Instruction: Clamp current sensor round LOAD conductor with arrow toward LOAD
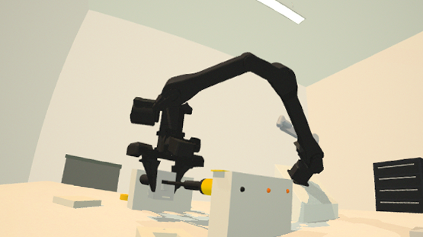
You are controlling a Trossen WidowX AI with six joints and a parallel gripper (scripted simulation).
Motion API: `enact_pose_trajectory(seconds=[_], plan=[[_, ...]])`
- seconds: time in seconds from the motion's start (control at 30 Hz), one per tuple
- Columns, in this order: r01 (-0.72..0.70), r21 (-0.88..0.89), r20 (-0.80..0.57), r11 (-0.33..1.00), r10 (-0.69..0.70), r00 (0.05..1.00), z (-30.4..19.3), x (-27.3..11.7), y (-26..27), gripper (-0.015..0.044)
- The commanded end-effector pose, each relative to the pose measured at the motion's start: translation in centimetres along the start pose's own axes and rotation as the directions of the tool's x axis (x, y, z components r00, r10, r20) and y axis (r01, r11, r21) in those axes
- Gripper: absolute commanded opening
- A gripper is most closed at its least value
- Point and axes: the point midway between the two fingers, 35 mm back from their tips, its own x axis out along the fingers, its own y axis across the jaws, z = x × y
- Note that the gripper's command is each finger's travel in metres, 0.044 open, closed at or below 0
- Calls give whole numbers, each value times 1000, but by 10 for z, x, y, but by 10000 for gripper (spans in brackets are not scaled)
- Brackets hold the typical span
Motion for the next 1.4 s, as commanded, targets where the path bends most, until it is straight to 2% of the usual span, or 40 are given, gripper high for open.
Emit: enact_pose_trajectory(seconds=[0.0,0.07,1.27,1.37], plan=[[1,-1,0,1000,-1,1000,0,0,0,39],[1,-2,-1,1000,-1,1000,0,-1,0,0],[-1,1,1,1000,1,1000,0,4,-1,0],[0,0,0,1000,0,1000,0,0,-1,79]])
